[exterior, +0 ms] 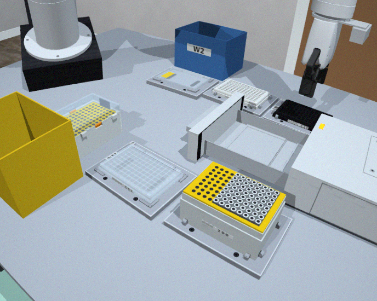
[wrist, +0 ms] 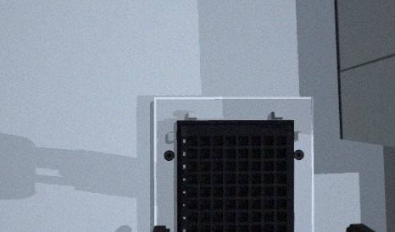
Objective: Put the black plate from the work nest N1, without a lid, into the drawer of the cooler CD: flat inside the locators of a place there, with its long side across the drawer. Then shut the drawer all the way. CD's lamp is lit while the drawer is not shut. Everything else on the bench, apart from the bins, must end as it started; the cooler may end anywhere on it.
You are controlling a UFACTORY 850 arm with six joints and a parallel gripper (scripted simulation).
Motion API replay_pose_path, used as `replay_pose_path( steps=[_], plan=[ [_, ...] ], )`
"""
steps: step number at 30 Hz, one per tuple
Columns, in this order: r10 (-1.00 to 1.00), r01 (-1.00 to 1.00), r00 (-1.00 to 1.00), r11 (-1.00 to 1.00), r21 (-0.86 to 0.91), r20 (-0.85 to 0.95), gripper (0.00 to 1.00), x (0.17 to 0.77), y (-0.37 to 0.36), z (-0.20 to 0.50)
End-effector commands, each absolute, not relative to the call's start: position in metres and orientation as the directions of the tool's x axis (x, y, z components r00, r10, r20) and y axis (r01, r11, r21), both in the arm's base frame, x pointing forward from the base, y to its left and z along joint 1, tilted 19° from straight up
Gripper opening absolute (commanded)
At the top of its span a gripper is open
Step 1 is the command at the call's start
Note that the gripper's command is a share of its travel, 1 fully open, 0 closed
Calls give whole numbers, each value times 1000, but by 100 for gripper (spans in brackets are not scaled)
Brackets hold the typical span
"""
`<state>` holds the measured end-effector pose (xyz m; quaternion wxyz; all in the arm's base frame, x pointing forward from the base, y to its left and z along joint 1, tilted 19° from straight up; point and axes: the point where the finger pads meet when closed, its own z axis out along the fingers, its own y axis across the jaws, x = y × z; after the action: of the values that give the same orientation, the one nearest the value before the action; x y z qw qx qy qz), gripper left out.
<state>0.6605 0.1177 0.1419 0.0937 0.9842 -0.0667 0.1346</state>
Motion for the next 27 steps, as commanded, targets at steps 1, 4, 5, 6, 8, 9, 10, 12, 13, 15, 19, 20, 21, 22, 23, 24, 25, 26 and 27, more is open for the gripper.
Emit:
replay_pose_path(
  steps=[1,4,5,6,8,9,10,12,13,15,19,20,21,22,23,24,25,26,27],
  plan=[
    [-106,-157,954,-974,166,279,100,664,116,134],
    [-106,-157,954,-974,166,279,100,665,115,130],
    [-106,-157,954,-974,166,279,100,665,115,128],
    [-106,-157,954,-974,166,279,100,666,115,127],
    [-106,-157,954,-974,166,279,100,667,114,123],
    [-106,-157,954,-974,166,279,100,667,114,122],
    [-106,-157,954,-974,166,279,100,667,113,120],
    [-106,-157,954,-974,166,279,100,667,113,120],
    [-106,-157,954,-974,166,279,100,668,113,119],
    [-106,-157,954,-974,166,279,100,669,112,115],
    [-106,-157,954,-974,166,279,100,670,111,109],
    [-106,-157,954,-974,166,279,100,671,111,108],
    [-106,-157,954,-974,166,279,100,671,110,106],
    [-106,-157,954,-974,166,279,100,672,110,104],
    [-106,-157,954,-974,166,279,100,672,110,103],
    [-106,-157,954,-974,166,279,100,672,109,101],
    [-106,-157,954,-974,166,279,100,673,109,100],
    [-106,-157,954,-974,166,279,100,673,109,98],
    [-106,-157,954,-974,166,279,100,674,108,97]
  ],
)
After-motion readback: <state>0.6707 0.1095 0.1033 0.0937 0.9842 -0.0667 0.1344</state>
